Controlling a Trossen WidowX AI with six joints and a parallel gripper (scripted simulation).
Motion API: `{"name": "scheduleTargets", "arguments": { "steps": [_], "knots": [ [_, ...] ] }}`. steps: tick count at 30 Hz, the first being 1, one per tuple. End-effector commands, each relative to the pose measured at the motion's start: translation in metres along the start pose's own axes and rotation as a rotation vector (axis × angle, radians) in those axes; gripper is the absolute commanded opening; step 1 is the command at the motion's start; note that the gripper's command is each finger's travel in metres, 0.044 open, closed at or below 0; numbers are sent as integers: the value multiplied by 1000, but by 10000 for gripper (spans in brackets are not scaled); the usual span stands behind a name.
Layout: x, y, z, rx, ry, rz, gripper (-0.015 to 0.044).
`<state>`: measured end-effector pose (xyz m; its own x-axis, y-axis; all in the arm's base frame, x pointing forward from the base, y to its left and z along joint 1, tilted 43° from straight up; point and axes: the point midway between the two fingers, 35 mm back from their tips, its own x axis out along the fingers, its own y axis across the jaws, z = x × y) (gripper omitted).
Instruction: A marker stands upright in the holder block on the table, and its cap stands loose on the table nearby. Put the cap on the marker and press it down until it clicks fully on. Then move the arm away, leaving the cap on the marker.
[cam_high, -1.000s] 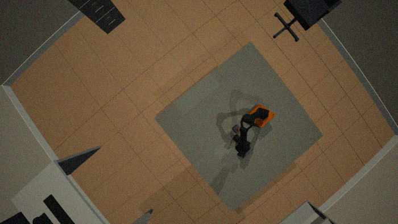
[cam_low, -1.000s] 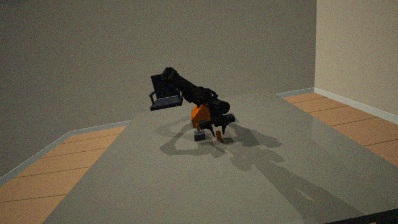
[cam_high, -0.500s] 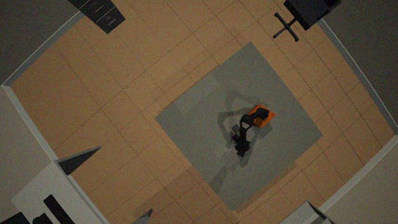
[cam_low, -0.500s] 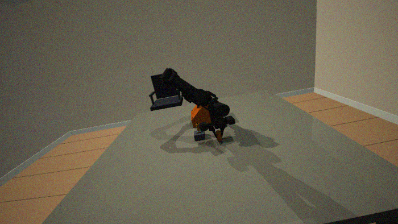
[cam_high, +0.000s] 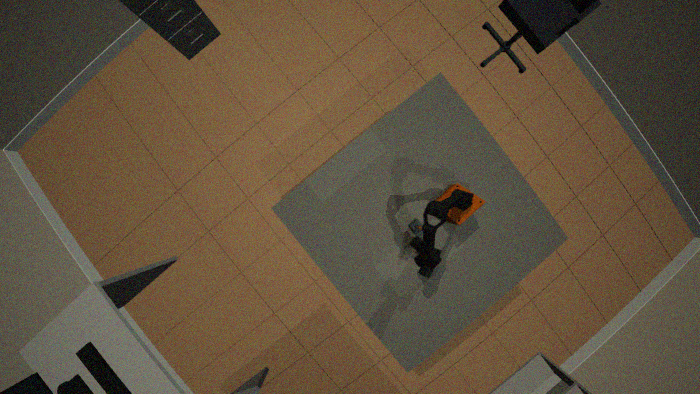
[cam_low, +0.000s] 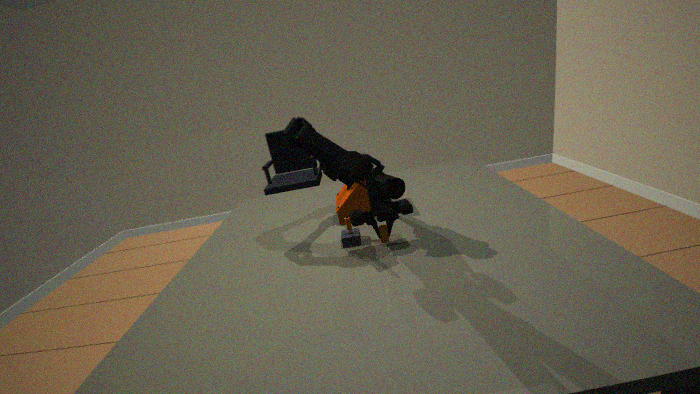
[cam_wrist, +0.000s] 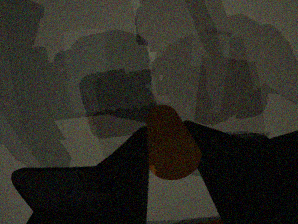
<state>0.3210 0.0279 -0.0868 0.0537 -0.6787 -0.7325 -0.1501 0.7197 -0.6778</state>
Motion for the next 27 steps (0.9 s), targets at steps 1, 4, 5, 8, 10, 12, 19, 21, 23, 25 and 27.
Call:
{"name": "scheduleTargets", "arguments": {
  "steps": [1, 4, 5, 8, 10, 12, 19, 21, 23, 25, 27],
  "knots": [
    [-15, 1, 3, 6, -12, 9, 0],
    [-25, 1, 3, 6, -12, 9, 0],
    [-29, 1, 2, 6, -12, 9, 0],
    [-39, 1, 2, 6, -12, 9, 0],
    [-44, 1, 1, 6, -12, 8, 0],
    [-44, 0, 1, 6, -12, 8, 0],
    [-55, -14, -7, 6, -11, 8, 0],
    [-58, -19, -10, 6, -11, 8, 0],
    [-60, -24, -12, 5, -11, 8, 0],
    [-63, -28, -15, 5, -11, 8, 0],
    [-66, -33, -18, 5, -11, 8, 0]
  ]
}}
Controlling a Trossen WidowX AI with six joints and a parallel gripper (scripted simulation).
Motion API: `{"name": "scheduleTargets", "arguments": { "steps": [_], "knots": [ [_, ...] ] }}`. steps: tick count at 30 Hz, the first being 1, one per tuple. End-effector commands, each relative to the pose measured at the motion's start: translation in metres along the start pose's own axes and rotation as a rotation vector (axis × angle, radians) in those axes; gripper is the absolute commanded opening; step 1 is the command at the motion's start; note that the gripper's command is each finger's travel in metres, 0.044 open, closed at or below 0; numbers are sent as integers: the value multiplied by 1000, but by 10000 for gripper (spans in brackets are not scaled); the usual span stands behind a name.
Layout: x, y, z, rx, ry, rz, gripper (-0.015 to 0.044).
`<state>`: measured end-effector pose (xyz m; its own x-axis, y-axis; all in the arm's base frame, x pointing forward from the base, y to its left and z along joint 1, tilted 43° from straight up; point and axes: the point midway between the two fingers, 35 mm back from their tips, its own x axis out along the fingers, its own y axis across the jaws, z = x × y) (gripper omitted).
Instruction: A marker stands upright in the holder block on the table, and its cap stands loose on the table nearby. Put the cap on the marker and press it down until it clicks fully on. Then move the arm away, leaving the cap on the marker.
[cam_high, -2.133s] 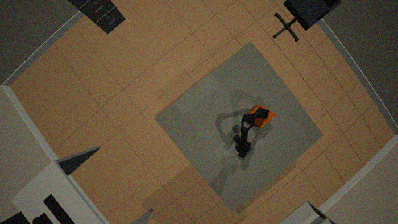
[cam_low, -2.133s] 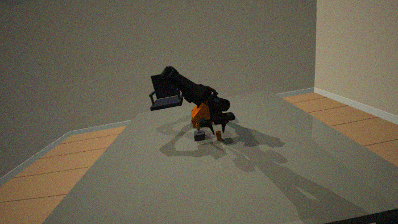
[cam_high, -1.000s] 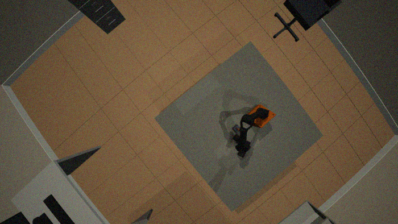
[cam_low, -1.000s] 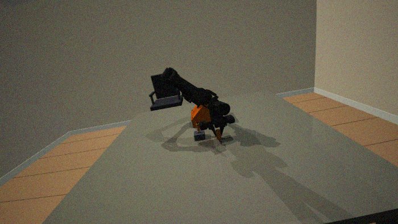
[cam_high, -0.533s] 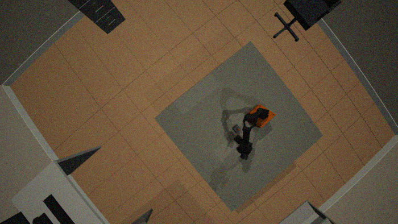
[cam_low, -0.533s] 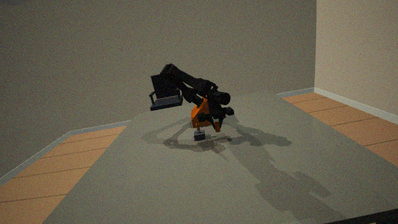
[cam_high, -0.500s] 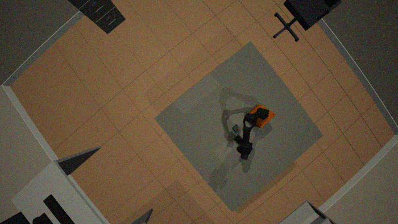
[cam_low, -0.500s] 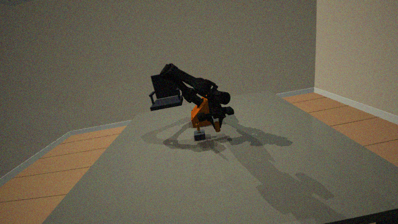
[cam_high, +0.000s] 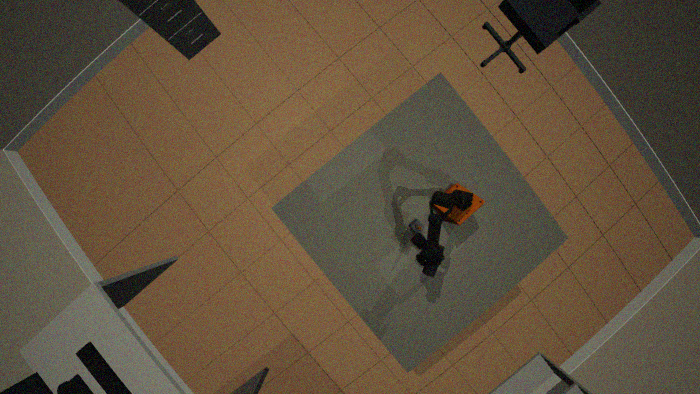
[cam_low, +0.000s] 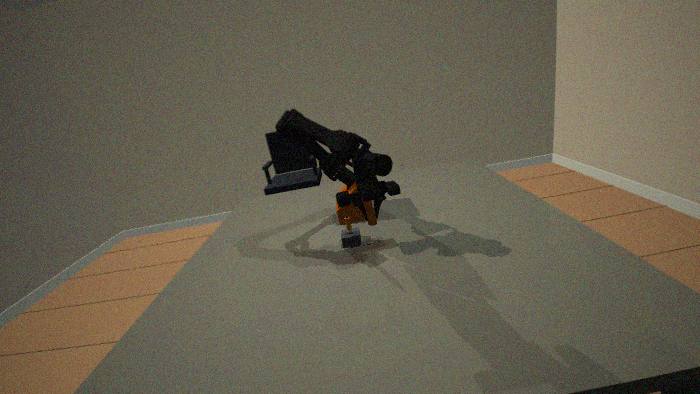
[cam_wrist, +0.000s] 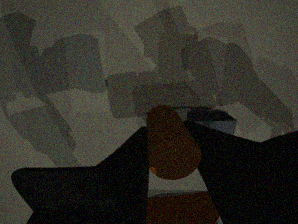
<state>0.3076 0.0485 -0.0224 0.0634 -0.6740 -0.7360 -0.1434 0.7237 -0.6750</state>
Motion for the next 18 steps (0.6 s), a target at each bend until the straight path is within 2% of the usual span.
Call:
{"name": "scheduleTargets", "arguments": {
  "steps": [1, 18],
  "knots": [
    [-6, -8, -5, -2, 0, 3, 0],
    [-26, -43, -33, -3, 2, 3, 0]
  ]
}}
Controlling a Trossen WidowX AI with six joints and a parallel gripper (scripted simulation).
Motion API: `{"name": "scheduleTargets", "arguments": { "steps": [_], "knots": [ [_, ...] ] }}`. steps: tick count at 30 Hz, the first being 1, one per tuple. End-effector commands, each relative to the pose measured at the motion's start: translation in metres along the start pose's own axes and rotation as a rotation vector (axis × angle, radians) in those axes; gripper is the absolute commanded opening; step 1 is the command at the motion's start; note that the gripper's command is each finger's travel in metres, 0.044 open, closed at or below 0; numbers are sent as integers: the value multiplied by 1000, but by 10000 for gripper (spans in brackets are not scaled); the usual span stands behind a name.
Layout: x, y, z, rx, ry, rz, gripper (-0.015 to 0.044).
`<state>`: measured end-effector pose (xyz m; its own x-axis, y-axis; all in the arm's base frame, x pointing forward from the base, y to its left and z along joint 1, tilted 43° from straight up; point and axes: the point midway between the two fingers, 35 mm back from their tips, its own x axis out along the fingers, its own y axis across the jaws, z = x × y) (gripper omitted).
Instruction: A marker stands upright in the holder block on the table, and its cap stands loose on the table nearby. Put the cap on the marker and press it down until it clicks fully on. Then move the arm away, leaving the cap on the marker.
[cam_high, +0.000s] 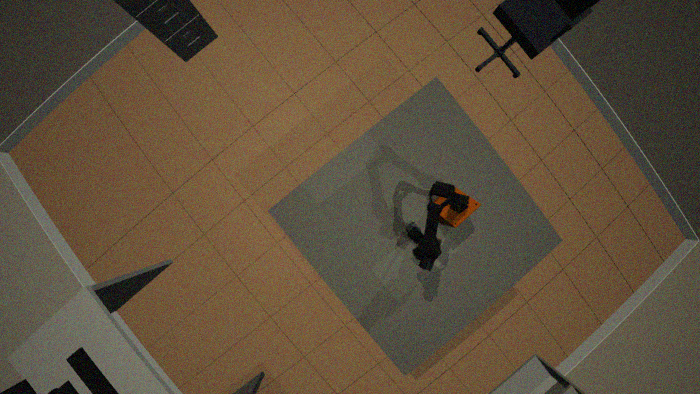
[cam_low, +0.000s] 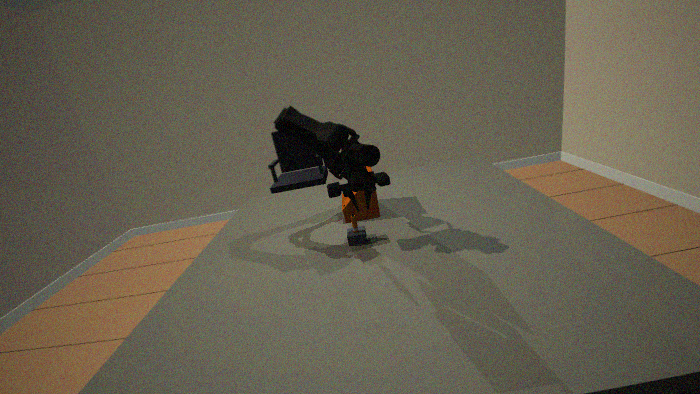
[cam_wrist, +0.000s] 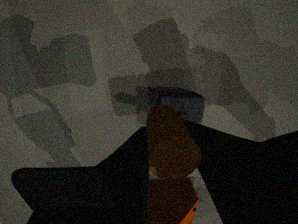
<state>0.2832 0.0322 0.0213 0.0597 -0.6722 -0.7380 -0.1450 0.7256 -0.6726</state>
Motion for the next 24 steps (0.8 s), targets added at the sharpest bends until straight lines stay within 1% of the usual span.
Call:
{"name": "scheduleTargets", "arguments": {
  "steps": [1, 15, 24],
  "knots": [
    [-4, -8, -6, -2, -2, -1, 0],
    [-16, -32, -32, -3, 0, -1, 0],
    [-9, -33, -32, -3, 0, -2, 0]
  ]
}}
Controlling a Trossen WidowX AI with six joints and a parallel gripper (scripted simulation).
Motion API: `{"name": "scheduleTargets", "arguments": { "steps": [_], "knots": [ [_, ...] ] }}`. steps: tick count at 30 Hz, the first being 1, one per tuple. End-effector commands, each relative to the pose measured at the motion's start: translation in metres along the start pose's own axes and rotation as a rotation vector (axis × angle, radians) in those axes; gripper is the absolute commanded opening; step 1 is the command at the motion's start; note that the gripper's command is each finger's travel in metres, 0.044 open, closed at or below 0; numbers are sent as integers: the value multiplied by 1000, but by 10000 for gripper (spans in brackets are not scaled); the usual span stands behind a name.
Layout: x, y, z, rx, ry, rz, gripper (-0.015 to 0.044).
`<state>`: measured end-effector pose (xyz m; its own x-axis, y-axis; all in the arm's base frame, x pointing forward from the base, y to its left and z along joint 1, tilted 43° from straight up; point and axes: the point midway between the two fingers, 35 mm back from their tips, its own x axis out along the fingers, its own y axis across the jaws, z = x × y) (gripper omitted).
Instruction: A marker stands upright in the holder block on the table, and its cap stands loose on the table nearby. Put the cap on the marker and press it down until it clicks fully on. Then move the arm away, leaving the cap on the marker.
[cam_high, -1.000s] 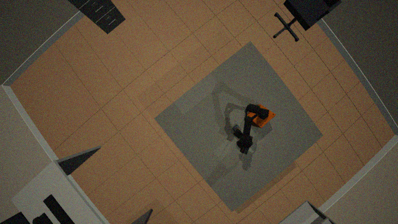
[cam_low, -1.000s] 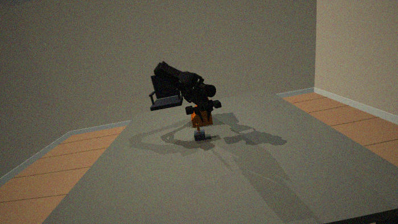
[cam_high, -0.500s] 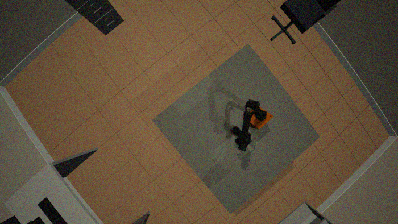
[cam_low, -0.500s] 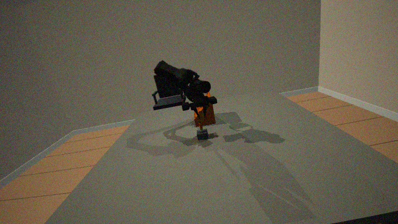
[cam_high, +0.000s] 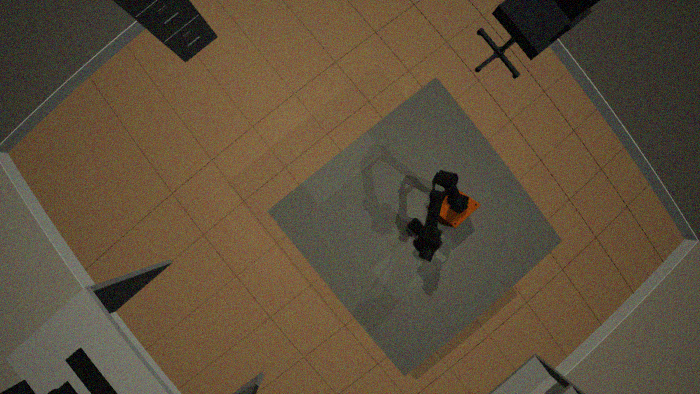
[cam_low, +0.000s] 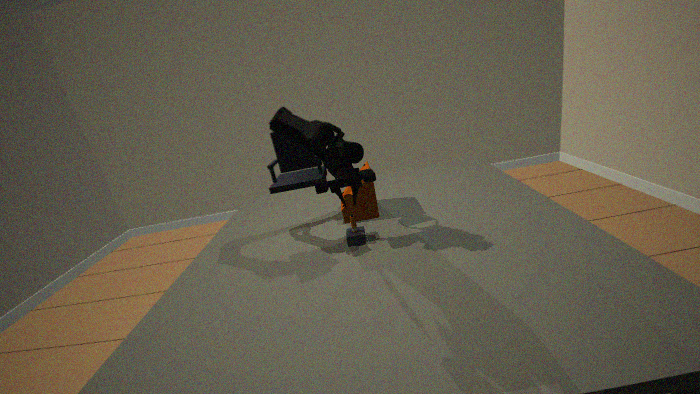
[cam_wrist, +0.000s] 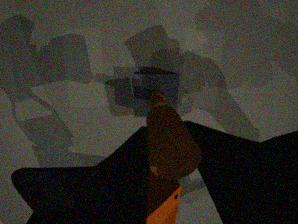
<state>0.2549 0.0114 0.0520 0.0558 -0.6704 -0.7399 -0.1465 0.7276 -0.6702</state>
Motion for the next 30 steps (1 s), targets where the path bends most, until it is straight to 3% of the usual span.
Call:
{"name": "scheduleTargets", "arguments": {
  "steps": [1, 30],
  "knots": [
    [2, -1, 0, -2, -4, -5, 0],
    [48, -1, 1, -1, -4, -6, 0]
  ]
}}
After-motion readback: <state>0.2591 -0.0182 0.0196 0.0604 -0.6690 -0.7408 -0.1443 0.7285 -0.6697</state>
